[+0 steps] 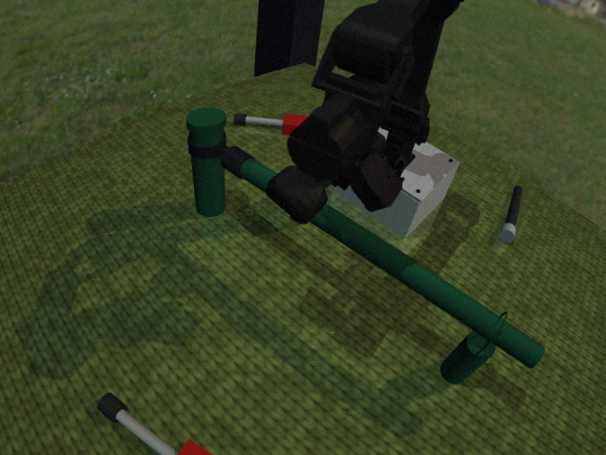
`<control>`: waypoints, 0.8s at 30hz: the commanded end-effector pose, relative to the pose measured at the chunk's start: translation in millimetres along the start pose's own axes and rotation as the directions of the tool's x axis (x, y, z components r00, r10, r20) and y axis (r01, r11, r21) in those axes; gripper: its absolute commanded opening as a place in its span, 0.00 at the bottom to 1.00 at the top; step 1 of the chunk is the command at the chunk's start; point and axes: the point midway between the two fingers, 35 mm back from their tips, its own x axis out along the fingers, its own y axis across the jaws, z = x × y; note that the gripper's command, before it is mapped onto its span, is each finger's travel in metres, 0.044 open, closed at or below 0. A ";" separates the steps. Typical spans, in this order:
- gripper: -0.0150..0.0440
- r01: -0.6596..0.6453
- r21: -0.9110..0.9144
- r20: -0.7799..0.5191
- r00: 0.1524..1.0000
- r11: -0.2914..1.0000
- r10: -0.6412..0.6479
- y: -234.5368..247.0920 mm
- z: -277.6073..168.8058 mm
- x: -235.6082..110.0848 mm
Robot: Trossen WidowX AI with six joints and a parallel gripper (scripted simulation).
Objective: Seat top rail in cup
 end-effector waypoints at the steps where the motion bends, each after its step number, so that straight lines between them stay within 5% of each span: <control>1: 1.00 0.001 -0.001 0.000 1.000 1.000 -0.001 -0.1 0.1 -6.0; 7: 1.00 0.001 -0.001 0.001 1.000 1.000 -0.001 4.3 -0.5 -47.8; 24: 1.00 0.001 -0.001 0.001 1.000 1.000 -0.001 4.6 -0.5 -49.4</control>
